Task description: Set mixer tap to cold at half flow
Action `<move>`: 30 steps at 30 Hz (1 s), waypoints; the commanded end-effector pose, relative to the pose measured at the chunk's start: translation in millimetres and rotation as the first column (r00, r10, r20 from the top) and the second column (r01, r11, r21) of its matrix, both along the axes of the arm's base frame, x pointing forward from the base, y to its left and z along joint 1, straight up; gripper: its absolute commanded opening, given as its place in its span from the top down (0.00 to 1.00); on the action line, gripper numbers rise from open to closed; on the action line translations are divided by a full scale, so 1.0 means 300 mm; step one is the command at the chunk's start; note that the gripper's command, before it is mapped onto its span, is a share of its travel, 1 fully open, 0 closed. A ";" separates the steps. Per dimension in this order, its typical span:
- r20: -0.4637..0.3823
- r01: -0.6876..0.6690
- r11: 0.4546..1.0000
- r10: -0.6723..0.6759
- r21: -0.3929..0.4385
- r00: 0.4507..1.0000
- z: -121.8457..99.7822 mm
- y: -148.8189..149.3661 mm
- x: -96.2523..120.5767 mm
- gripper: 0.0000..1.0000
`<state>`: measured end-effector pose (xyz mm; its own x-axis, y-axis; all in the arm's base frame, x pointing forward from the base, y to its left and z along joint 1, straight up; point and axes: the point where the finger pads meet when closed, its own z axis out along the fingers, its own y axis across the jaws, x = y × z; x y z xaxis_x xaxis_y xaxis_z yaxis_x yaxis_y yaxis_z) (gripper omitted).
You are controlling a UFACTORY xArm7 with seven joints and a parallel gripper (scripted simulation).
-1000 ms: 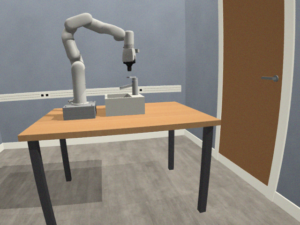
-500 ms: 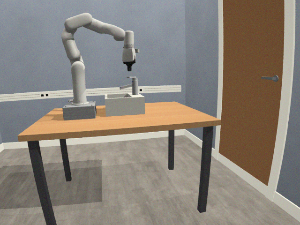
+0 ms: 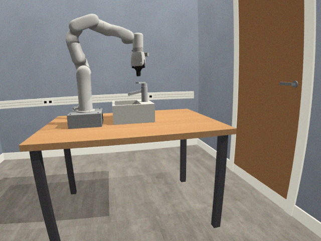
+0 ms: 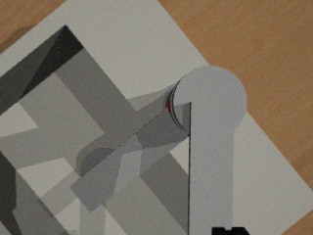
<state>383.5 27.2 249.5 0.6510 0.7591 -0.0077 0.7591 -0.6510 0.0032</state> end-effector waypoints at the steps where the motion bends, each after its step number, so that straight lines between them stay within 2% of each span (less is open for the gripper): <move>1: 0.004 -0.064 0.998 0.064 0.000 0.998 0.008 0.001 0.003 1.00; 5: 0.004 -0.184 0.983 0.184 0.000 0.983 0.011 0.001 0.003 1.00; 7: 0.004 -0.184 0.983 0.184 0.000 0.983 0.011 0.001 0.003 1.00; 11: 0.003 -0.361 0.932 0.361 -0.001 0.932 0.017 0.002 0.002 1.00; 17: 0.000 -0.605 0.796 0.605 -0.005 0.796 0.027 0.003 0.001 1.00; 22: -0.006 -0.758 0.652 0.758 -0.011 0.652 0.037 0.004 0.000 1.00; 24: -0.006 -0.758 0.652 0.758 -0.011 0.652 0.037 0.004 0.000 1.00; 25: -0.009 -0.832 0.554 0.832 -0.012 0.554 0.039 0.004 0.000 1.00; 30: -0.018 -0.923 0.385 0.923 -0.016 0.385 0.048 0.005 -0.001 1.00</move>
<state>382.5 28.3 259.6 -0.2275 0.9729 -0.0423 0.9737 0.2277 0.0005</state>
